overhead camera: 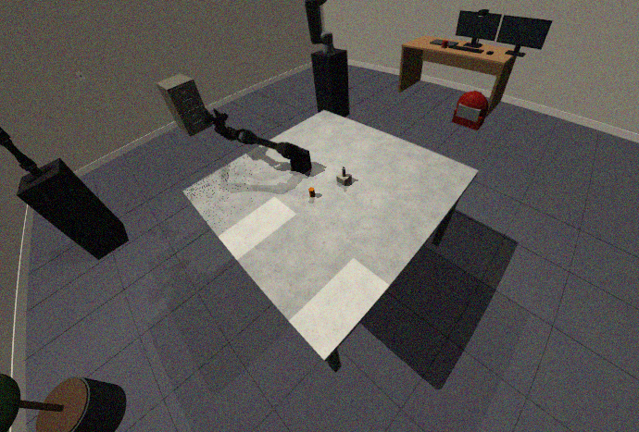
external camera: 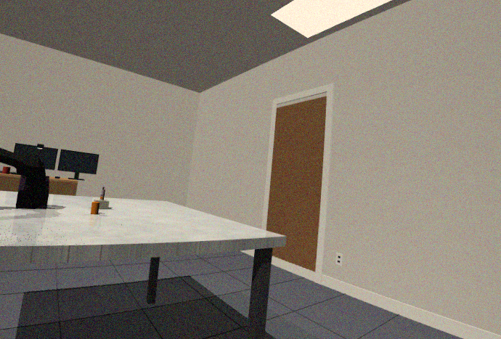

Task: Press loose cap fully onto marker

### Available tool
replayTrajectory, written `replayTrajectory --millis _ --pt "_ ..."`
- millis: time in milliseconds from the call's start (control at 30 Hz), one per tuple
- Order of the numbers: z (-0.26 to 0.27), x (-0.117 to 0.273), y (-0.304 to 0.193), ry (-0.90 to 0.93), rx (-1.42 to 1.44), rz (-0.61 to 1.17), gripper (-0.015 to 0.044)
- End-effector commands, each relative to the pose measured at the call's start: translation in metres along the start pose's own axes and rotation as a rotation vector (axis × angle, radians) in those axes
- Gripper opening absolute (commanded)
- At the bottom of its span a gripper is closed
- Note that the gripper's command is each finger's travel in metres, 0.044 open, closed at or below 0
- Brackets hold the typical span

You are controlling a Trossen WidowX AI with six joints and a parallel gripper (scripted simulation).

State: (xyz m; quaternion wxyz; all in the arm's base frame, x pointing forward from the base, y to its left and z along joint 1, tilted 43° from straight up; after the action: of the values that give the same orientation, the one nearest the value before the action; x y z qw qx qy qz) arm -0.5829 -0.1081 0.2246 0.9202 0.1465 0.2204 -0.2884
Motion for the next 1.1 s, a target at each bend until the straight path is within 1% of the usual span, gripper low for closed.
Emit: replayTrajectory --millis 0,133,167,333,633,833,1067 --pt "0.001 0.0 0.0 -0.001 -0.001 0.001 0.0374" --pt "0.017 0.008 -0.011 -0.013 -0.026 0.033 0.0269" --pt "0.024 0.012 -0.016 -0.019 -0.037 0.048 0.0253" --pt "0.069 0.042 -0.043 -0.038 -0.063 0.149 0.0253" --pt "0.165 0.116 -0.079 -0.036 -0.058 0.391 0.0253" --pt "0.226 0.172 -0.086 -0.019 -0.05 0.557 0.0253" --pt "0.294 0.24 -0.076 0.015 -0.037 0.753 0.0253"
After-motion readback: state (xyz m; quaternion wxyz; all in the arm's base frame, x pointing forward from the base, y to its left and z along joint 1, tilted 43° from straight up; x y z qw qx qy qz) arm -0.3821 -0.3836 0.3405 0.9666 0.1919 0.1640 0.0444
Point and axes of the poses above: the point midway between the two fingers, 35 mm back from their tips, its own x axis back along the fingers, its own z axis across the jaws, y = z × x, the point moved 9 cm from there along x, back along the fingers, and after that the axes turned 12 degrees about x, right-handed, at the moved point
